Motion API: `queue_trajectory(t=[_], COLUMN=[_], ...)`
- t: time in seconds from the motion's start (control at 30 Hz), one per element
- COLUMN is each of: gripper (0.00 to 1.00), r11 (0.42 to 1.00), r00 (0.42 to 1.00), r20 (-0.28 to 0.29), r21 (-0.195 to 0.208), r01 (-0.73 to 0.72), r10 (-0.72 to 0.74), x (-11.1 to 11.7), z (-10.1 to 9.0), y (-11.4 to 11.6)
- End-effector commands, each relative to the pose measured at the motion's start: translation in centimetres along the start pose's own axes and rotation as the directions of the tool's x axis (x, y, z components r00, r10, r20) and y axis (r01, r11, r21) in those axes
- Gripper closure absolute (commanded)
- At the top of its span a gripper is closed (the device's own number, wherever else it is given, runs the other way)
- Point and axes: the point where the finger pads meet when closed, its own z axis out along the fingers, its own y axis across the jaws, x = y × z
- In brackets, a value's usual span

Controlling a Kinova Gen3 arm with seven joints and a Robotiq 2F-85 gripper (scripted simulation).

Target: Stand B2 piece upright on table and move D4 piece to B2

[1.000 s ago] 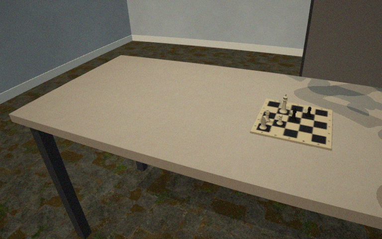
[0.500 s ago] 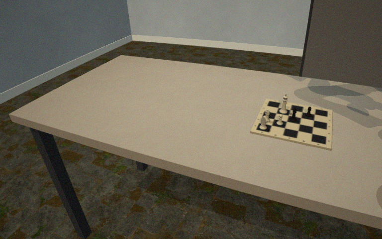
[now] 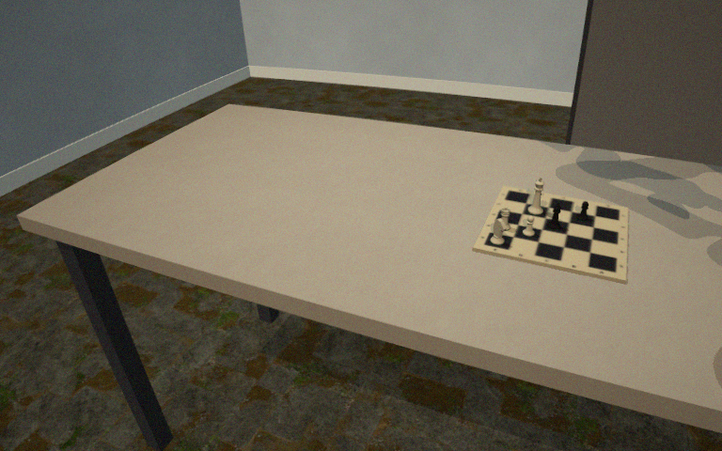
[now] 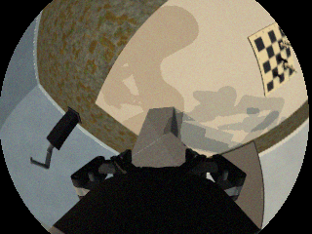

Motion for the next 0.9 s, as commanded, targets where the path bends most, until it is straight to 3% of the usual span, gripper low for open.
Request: queue_trajectory(t=[0.0, 0.27, 0.5, 0.57, 0.73, 0.87], gripper=[0.0, 0.0, 0.0, 0.0, 0.0, 0.0], r11=[1.0, 0.978, 0.892, 0.892, 0.773, 0.64], r00=[1.0, 0.975, 0.879, 0.879, 0.747, 0.599], r20=[-0.011, -0.077, -0.156, -0.156, -0.215, -0.259], r21=[0.004, 0.012, 0.039, 0.039, 0.077, 0.121], r01=[-0.008, -0.209, -0.45, -0.45, -0.629, -0.759], r10=[0.008, 0.209, 0.451, 0.451, 0.629, 0.758], x=[0.2, 2.9, 6.3, 6.3, 9.2, 11.7], z=[-0.4, -1.7, -3.3, -3.3, -4.7, -5.9], y=[0.1, 1.9, 4.3, 4.3, 6.3, 8.0])
